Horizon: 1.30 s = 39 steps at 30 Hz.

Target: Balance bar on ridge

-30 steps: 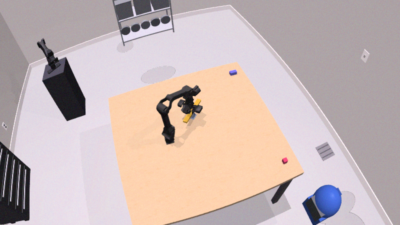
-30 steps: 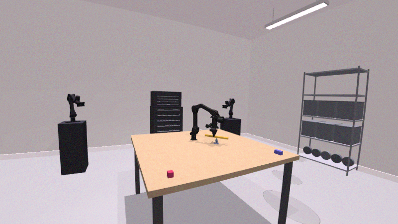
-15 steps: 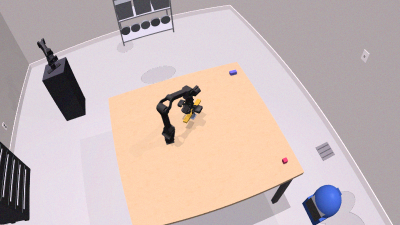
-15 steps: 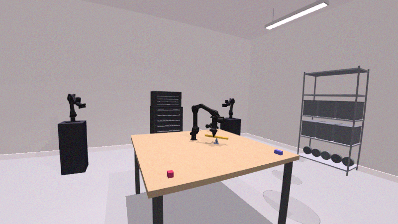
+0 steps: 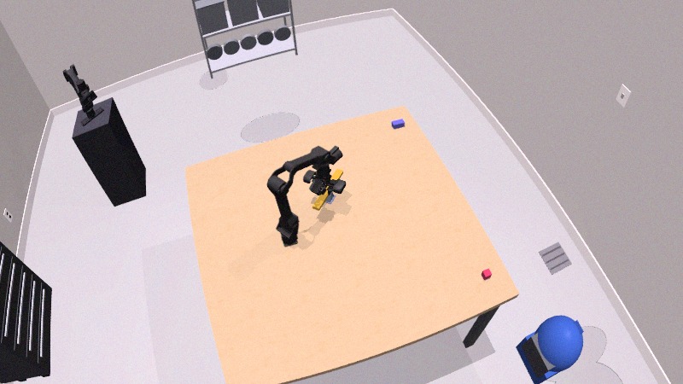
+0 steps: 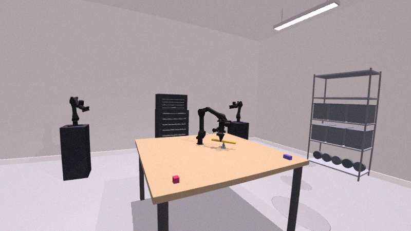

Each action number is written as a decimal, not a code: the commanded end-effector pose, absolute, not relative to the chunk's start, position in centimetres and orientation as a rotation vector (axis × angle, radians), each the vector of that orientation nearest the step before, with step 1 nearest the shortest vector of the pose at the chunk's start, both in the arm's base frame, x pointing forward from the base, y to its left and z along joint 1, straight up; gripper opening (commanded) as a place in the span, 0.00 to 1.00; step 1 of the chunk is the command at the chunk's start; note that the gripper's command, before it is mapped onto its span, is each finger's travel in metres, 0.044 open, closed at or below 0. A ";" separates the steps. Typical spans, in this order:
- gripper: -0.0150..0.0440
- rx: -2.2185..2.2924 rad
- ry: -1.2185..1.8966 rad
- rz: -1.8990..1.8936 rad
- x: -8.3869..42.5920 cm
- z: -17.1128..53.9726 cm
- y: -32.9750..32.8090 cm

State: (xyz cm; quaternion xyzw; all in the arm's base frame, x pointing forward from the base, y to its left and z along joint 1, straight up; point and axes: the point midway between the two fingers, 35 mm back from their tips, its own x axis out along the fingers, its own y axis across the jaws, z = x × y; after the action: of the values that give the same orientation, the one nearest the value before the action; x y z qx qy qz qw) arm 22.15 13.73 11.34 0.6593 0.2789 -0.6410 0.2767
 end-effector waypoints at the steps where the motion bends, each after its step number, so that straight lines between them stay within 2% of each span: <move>1: 0.25 1.776 0.747 -1.723 22.2 11.3 13.8; 39: 0.25 1.776 0.747 -1.723 22.2 11.0 13.8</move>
State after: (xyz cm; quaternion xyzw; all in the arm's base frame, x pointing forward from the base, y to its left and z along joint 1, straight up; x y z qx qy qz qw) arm 22.15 13.75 11.04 0.6597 0.2789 -0.6408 0.2766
